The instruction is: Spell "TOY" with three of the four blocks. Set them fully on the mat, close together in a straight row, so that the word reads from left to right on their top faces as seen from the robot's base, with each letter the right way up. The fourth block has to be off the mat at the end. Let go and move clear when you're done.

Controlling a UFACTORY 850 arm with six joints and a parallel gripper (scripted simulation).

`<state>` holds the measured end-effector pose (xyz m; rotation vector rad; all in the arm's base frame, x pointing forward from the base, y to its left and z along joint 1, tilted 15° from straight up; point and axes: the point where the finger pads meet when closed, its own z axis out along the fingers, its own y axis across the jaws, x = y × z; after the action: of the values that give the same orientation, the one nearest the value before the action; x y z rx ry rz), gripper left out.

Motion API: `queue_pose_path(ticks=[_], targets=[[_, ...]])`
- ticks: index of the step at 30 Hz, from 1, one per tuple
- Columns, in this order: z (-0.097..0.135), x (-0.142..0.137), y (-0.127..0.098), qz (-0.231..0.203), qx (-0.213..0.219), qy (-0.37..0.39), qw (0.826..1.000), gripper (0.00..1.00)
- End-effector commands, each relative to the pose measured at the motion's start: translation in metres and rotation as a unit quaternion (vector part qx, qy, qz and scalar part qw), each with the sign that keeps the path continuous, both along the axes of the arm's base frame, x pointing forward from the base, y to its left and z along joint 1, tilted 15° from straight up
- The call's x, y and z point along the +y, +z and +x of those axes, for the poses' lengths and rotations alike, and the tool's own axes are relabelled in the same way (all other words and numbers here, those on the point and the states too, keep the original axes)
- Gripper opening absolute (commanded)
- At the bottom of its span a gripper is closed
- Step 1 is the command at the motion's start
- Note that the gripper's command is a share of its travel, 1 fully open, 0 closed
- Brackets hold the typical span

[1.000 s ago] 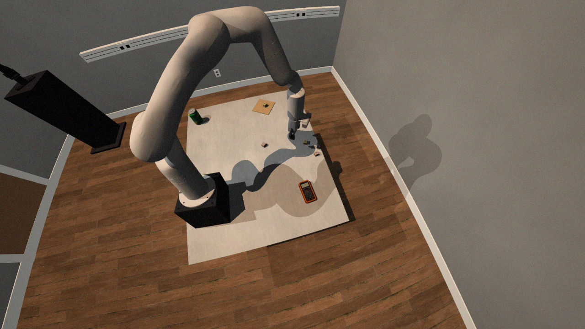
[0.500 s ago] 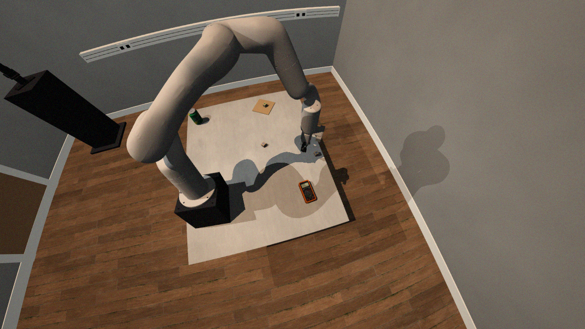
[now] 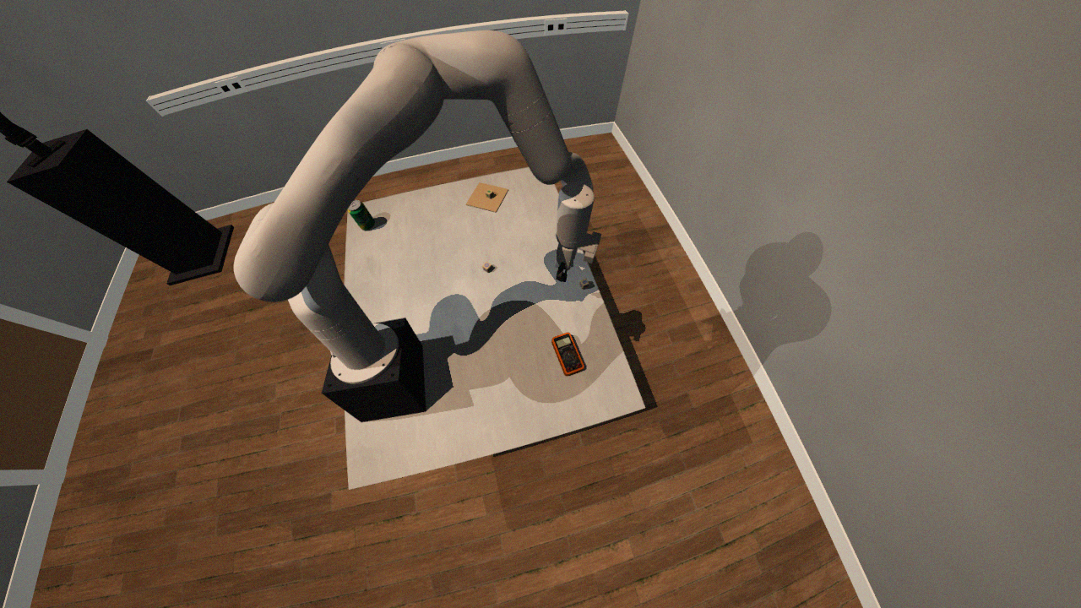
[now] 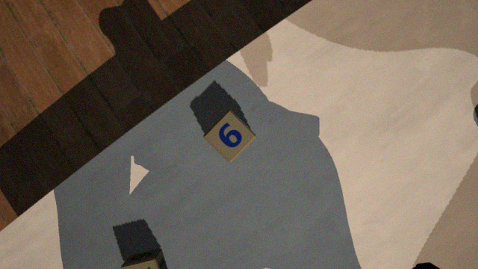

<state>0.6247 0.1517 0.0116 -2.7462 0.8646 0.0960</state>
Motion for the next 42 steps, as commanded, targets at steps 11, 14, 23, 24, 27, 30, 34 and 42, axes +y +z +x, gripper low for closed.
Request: queue_pose_path(ticks=[11, 14, 23, 24, 27, 30, 34, 42], targets=[[0.001, 0.0, 0.001, 0.0, -0.001, 0.0, 1.0, 1.0], [0.001, 0.0, 0.001, 0.0, -0.001, 0.0, 1.0, 1.0], [0.001, 0.0, 0.001, 0.0, -0.001, 0.0, 1.0, 1.0], [0.001, 0.0, 0.001, 0.0, -0.001, 0.0, 1.0, 1.0], [0.001, 0.0, 0.001, 0.0, -0.001, 0.0, 1.0, 1.0], [0.002, 0.006, 0.003, 0.0, -0.003, 0.007, 1.0, 1.0], [0.003, 0.066, 0.018, -0.002, -0.021, 0.084, 0.996, 1.0], [-0.005, 0.153, 0.042, -0.004, -0.048, 0.192, 0.98, 1.0]])
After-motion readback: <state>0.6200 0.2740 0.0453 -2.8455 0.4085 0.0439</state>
